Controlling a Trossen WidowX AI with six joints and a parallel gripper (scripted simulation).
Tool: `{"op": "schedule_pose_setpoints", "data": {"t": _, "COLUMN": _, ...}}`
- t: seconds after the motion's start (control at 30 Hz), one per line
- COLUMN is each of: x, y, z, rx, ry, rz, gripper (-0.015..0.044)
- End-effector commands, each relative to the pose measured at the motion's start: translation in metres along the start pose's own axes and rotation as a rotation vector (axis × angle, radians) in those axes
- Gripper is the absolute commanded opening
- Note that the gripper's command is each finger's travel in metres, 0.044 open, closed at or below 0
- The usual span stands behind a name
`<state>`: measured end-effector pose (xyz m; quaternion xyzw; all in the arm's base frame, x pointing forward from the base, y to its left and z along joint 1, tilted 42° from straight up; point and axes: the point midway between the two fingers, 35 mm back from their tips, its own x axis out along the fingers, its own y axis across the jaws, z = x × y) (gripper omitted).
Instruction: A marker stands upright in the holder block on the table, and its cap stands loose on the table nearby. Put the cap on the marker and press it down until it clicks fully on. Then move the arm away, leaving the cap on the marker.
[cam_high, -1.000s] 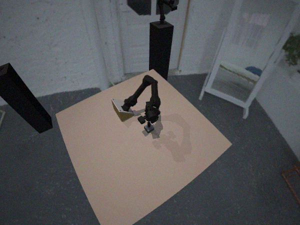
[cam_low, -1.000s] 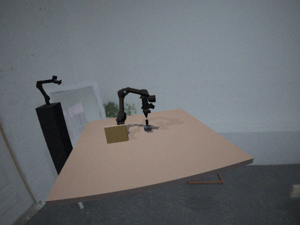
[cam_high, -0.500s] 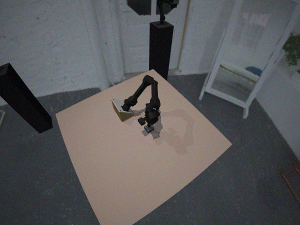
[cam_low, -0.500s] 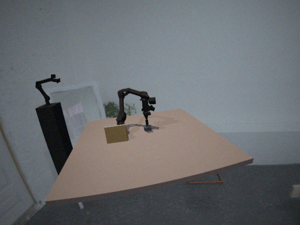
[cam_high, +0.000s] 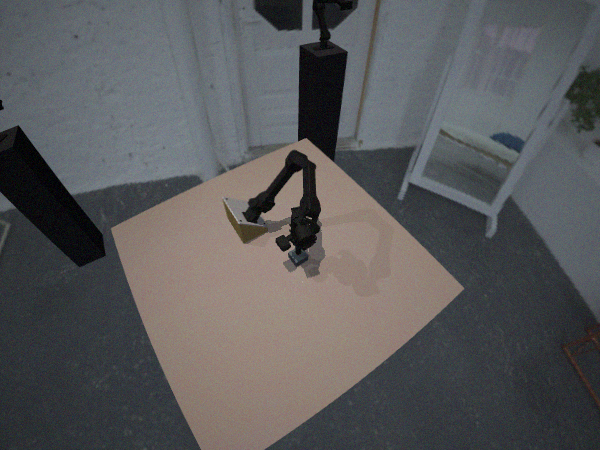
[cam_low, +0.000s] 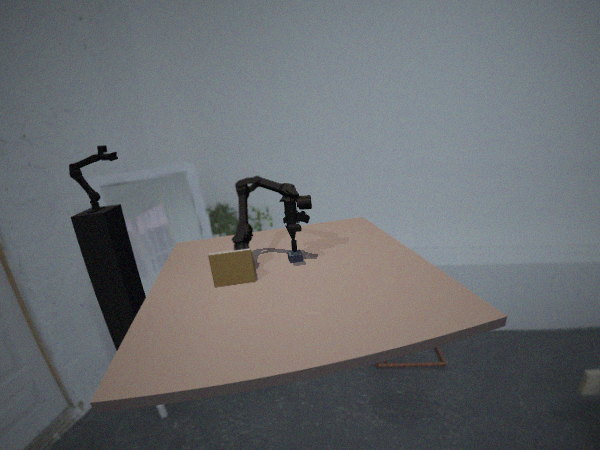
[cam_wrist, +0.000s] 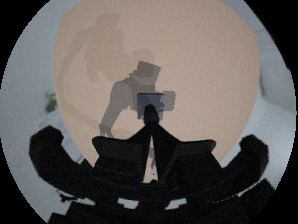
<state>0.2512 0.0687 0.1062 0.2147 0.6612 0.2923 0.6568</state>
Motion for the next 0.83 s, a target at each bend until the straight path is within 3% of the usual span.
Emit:
{"op": "schedule_pose_setpoints", "data": {"t": 0.0, "x": -0.028, "y": -0.002, "z": 0.005, "rx": 0.002, "ry": -0.01, "rz": -0.008, "gripper": 0.0}}
{"op": "schedule_pose_setpoints", "data": {"t": 0.13, "x": -0.077, "y": -0.002, "z": 0.002, "rx": 0.015, "ry": -0.01, "rz": -0.003, "gripper": 0.0}}
{"op": "schedule_pose_setpoints", "data": {"t": 0.27, "x": -0.085, "y": -0.002, "z": 0.001, "rx": 0.017, "ry": -0.01, "rz": -0.001, "gripper": 0.0}}
{"op": "schedule_pose_setpoints", "data": {"t": 0.8, "x": -0.085, "y": -0.002, "z": 0.001, "rx": 0.017, "ry": -0.01, "rz": -0.001, "gripper": 0.042}}
